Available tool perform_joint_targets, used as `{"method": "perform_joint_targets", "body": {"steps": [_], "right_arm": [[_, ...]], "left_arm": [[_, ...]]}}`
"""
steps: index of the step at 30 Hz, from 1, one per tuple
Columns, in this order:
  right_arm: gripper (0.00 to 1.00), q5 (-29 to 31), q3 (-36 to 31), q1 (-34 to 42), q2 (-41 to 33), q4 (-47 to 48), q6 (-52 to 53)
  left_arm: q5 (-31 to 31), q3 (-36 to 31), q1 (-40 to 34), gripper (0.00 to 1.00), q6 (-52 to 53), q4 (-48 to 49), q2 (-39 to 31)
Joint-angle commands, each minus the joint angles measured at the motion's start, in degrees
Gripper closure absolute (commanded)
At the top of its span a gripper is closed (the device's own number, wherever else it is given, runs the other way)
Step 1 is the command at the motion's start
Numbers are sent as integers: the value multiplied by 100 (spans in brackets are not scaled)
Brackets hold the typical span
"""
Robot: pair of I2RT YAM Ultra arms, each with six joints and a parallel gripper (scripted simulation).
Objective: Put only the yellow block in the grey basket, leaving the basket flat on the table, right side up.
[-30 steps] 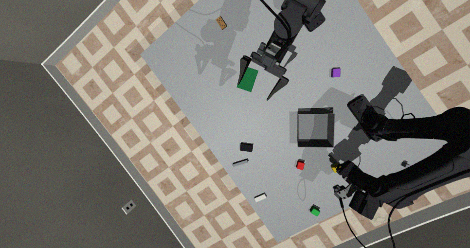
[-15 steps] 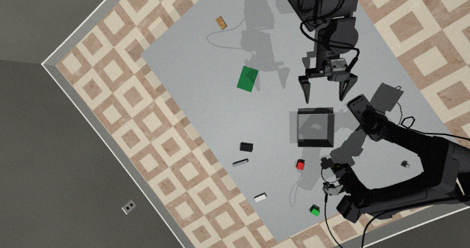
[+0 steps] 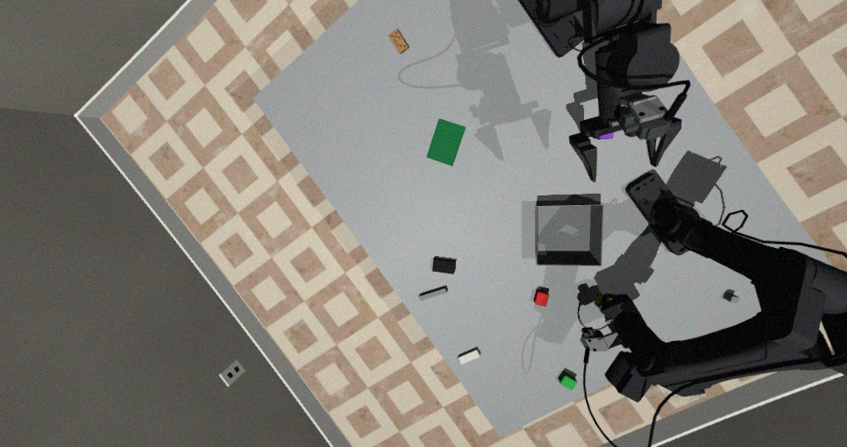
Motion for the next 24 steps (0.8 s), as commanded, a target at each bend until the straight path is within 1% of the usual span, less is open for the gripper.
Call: {"method": "perform_joint_targets", "body": {"steps": [1, 4, 12, 14, 19, 21, 24], "right_arm": [[0, 63, -12, 11, -184, -9, -7], [0, 63, -12, 11, -184, -9, -7], [0, 64, 28, -5, -134, 19, 3], [0, 64, 28, -5, -134, 19, 3], [0, 64, 28, -5, -134, 19, 3], [0, 64, 28, -5, -134, 19, 3], [0, 64, 28, -5, -134, 19, 3]], "left_arm": [[-47, 126, -53, 47, 74, 116, 61], [-46, 104, -57, 47, 29, 220, 142], [-46, -79, -55, 56, 26, 509, 317], [-46, -79, -55, 56, 26, 509, 317], [-46, -178, -56, 63, 26, 697, 406], [-46, -216, -56, 64, 26, 771, 442], [-38, -165, -55, 68, 39, 775, 334]]}}
